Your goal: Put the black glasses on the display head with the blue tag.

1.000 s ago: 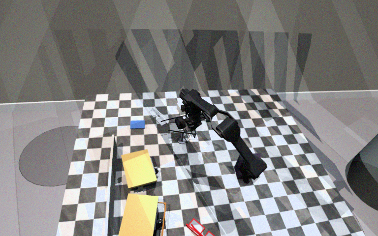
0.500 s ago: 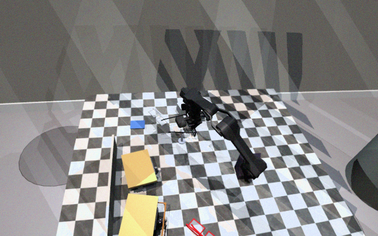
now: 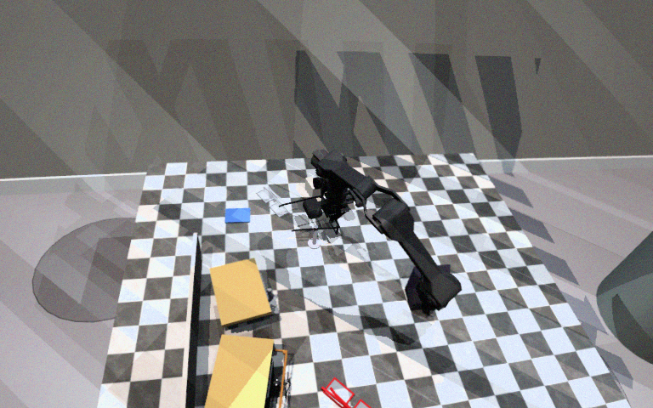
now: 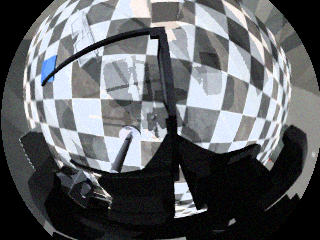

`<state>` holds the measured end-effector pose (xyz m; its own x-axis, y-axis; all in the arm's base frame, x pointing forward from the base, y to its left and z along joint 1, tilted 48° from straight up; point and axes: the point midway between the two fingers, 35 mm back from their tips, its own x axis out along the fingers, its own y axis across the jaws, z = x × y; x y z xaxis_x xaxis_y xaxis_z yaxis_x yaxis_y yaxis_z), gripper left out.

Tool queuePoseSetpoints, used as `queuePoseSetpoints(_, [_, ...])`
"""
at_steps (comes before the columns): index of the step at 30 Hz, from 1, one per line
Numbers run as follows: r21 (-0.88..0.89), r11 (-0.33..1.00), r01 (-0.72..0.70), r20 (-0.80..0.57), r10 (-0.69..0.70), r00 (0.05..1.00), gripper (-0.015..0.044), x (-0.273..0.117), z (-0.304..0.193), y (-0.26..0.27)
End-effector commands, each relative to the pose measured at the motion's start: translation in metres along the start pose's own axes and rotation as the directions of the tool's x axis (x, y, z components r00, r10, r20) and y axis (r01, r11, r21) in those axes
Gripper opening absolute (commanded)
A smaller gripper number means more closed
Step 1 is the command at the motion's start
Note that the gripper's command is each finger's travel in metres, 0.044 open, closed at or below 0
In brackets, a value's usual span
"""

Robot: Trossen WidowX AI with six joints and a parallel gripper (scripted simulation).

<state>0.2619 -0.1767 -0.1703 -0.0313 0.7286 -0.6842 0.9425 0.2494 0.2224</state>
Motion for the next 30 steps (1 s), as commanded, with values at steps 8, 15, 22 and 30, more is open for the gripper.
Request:
queuePoseSetpoints(8, [-0.001, 1.0, 0.002, 0.003, -0.002, 1.0, 0.0, 0.0, 0.007, -0.003])
queuePoseSetpoints(15, [-0.001, 1.0, 0.002, 0.003, -0.002, 1.0, 0.0, 0.0, 0.01, -0.004])
queuePoseSetpoints(22, [-0.001, 1.0, 0.003, 0.004, -0.003, 1.0, 0.0, 0.0, 0.013, -0.004])
queuePoseSetpoints(30, [-0.001, 1.0, 0.003, 0.004, -0.003, 1.0, 0.0, -0.001, 0.016, -0.005])
